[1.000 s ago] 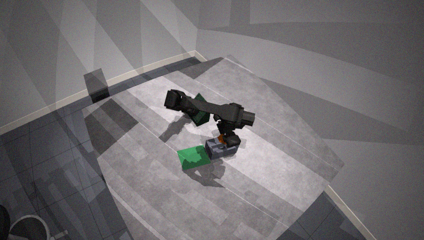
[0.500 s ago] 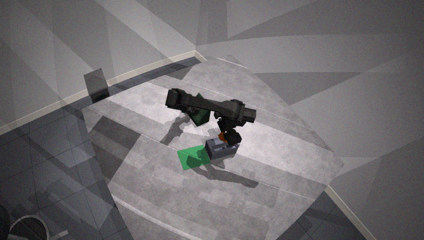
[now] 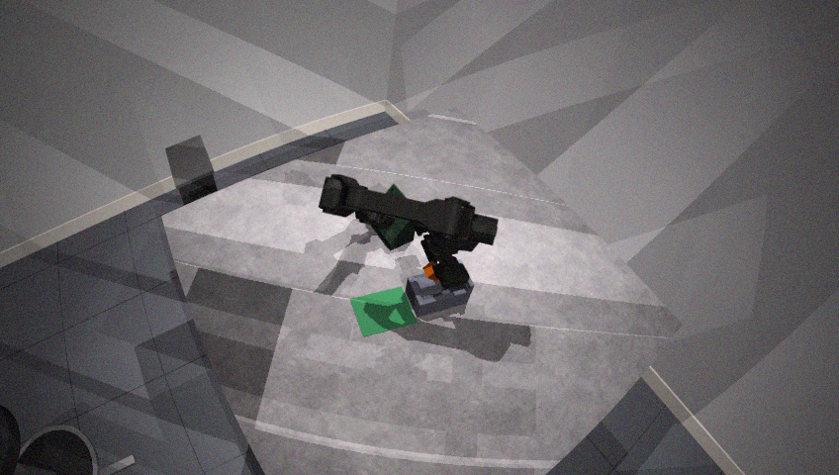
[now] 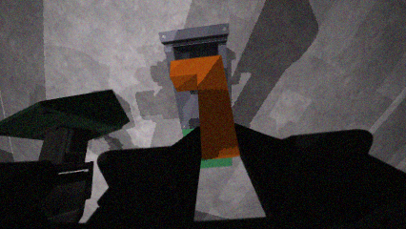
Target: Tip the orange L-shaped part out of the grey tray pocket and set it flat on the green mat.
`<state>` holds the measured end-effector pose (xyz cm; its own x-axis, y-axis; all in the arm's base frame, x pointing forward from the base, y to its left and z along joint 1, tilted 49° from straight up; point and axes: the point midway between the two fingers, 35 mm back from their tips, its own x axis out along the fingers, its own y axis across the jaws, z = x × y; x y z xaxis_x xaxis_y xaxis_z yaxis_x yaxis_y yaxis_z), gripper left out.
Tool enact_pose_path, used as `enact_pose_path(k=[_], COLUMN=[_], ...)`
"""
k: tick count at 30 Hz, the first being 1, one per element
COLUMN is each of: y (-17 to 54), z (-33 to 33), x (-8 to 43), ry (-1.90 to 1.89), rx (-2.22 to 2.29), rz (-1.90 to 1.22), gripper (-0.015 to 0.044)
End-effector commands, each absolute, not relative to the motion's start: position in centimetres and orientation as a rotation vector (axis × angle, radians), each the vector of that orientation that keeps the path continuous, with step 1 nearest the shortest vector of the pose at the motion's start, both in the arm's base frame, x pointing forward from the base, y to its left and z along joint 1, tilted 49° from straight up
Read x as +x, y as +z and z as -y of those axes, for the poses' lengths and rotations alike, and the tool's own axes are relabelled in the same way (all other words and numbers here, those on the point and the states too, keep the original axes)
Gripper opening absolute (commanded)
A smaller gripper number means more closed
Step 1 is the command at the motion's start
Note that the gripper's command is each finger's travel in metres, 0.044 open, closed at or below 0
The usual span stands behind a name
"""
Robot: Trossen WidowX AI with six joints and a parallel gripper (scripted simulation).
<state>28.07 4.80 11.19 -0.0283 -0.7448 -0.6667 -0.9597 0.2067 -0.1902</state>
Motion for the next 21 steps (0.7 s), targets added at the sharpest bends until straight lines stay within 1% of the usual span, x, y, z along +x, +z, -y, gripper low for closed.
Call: enact_pose_path(k=[1,21], y=[12.3,18.0], z=[-3.5,1.5], x=[27.4,24.4], ry=[0.415,0.433], rx=[-1.595,-1.622], rz=[-1.829,-1.731], gripper=[0.0000,0.0000])
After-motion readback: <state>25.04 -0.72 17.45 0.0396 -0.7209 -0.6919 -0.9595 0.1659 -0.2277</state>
